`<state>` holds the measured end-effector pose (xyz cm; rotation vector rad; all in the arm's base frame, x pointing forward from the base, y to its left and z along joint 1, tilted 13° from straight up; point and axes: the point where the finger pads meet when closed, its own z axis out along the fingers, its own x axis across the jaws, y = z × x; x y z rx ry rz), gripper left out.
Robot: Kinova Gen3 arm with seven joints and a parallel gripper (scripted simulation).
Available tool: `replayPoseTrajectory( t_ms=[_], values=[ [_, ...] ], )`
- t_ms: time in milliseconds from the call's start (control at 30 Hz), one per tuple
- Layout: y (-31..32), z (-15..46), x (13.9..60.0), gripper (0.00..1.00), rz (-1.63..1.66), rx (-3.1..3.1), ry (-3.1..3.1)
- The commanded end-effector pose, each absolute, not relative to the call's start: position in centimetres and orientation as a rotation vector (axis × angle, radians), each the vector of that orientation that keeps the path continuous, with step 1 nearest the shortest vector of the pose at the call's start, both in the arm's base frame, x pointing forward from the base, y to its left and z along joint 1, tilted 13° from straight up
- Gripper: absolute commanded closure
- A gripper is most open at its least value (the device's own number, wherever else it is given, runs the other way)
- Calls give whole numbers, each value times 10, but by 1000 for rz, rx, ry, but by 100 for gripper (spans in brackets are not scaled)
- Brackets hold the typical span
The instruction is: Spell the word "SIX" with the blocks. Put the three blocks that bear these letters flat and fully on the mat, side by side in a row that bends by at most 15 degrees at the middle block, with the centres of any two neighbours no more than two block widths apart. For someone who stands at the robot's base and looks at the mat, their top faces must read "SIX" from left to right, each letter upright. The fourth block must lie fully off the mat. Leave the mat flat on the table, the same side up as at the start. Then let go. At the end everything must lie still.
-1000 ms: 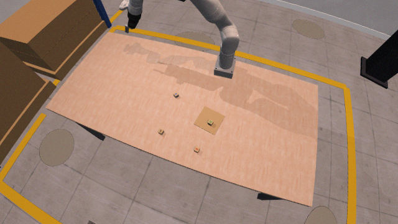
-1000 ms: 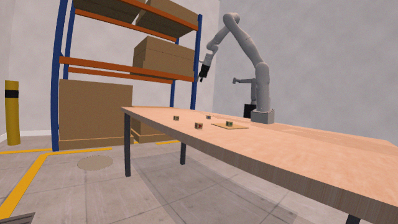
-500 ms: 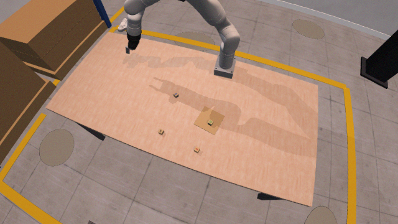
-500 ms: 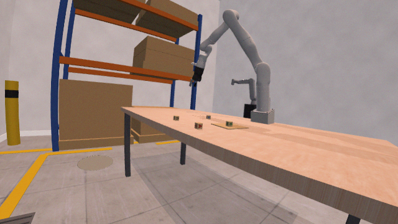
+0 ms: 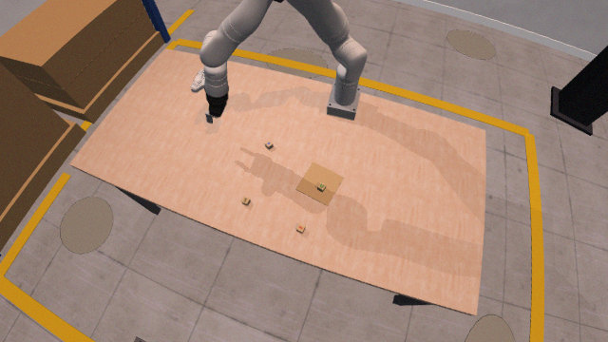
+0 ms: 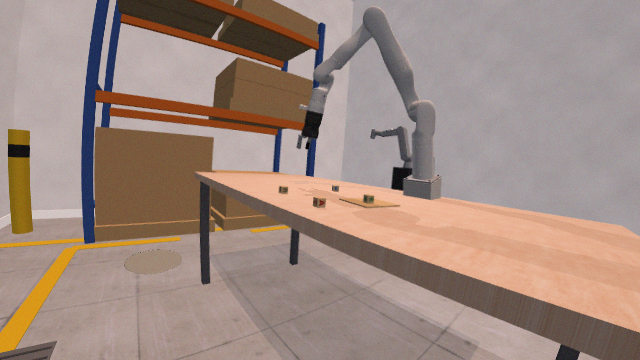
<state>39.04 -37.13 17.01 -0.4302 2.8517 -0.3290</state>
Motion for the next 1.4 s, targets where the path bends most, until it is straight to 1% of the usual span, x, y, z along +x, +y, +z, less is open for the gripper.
replayPoseTrajectory(
  t_ms=[0,133,200,367,533,700,767,1100,1267,1367],
  values=[
    [-320,166,420,0,-292,-525,2832],
    [-268,157,438,0,-254,-553,2832],
    [-268,157,438,0,-254,-553,2832],
    [-196,146,452,0,-207,-597,2830],
    [-128,137,456,0,-169,-644,2826],
    [-65,129,451,0,-136,-692,2819],
    [-65,129,451,0,-136,-692,2819],
    [34,118,424,0,-83,-782,2800],
    [69,114,408,0,-63,-819,2791],
    [75,113,405,0,-59,-825,2789]
  ],
)
